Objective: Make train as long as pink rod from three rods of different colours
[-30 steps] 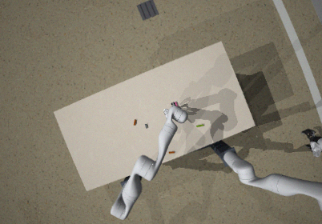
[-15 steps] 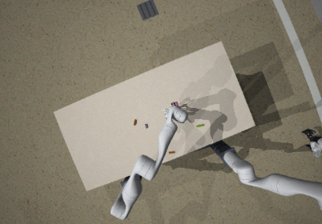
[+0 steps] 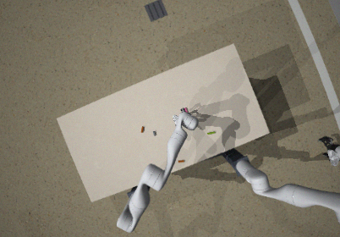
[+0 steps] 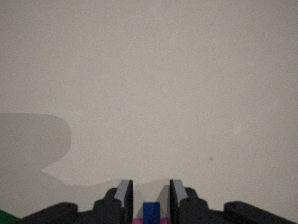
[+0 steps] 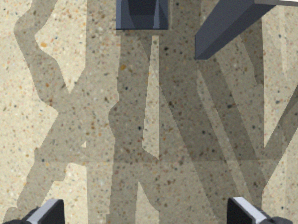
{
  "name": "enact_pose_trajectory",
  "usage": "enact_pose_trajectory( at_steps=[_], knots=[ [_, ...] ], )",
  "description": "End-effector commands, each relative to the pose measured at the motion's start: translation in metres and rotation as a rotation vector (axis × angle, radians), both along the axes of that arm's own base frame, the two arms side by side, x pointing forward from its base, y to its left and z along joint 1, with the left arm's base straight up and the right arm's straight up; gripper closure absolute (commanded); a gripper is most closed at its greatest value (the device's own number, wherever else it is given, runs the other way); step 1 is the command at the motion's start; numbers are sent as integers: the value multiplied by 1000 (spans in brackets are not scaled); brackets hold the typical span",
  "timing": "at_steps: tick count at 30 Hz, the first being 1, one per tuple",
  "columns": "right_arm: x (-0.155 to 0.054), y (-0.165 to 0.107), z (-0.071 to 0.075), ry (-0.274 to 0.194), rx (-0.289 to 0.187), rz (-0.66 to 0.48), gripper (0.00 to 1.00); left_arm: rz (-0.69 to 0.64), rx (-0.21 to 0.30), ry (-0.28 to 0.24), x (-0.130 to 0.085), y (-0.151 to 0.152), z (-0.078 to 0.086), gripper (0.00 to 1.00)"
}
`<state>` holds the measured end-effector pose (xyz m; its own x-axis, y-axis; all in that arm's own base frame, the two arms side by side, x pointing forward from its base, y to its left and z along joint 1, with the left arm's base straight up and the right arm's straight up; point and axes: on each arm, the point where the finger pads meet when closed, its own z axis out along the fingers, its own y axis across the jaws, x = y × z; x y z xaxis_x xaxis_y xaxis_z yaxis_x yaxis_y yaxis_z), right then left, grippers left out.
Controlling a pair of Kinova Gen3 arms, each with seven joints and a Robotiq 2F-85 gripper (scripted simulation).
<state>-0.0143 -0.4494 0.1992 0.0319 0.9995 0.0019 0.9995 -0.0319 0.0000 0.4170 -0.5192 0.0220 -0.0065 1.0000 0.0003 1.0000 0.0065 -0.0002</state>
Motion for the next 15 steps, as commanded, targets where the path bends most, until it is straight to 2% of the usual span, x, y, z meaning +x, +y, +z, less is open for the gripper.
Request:
enact_pose_trajectory(
  at_steps=[1,14,15],
  knots=[
    [0,0,1,0,-2,0,2,0,-2,-2,1,-1,2,685],
    [0,0,1,0,-2,0,2,0,-2,-2,1,-1,2,685],
    [0,0,1,0,-2,0,2,0,-2,-2,1,-1,2,827]
  ],
)
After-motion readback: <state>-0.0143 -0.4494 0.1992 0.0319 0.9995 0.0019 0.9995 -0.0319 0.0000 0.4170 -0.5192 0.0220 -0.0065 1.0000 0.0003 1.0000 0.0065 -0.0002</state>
